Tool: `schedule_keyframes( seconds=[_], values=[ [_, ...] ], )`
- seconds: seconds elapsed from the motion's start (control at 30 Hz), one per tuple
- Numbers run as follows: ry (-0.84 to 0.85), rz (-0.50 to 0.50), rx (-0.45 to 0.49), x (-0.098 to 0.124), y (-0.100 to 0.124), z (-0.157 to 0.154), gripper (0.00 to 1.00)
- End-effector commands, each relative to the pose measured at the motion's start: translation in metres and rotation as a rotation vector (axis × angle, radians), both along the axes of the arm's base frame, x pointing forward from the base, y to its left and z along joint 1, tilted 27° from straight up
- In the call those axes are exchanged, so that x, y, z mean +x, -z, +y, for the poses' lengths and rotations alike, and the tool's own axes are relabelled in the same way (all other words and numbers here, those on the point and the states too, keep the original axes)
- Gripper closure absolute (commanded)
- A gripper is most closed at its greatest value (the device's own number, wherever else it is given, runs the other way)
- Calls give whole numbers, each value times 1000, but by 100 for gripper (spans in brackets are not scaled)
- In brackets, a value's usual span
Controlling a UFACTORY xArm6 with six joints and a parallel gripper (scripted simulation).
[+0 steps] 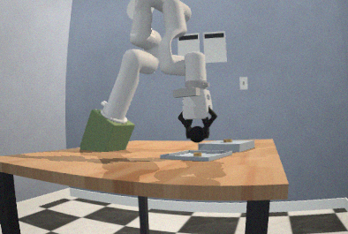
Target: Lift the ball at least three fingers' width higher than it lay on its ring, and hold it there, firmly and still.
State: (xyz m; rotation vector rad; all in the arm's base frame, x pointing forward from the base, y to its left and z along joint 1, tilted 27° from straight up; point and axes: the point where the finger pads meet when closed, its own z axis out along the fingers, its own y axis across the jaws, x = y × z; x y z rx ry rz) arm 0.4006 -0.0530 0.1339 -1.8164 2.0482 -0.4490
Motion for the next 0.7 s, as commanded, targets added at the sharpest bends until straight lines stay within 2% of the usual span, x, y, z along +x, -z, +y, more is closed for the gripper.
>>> schedule_keyframes(
  seconds=[0.0, 0.1, 0.67],
  values=[
    [5, 6, -9, -12, -26, 1, 100],
    [7, 7, -11, -17, -34, 1, 100],
    [7, 7, -11, -17, -35, 1, 100]
  ],
)
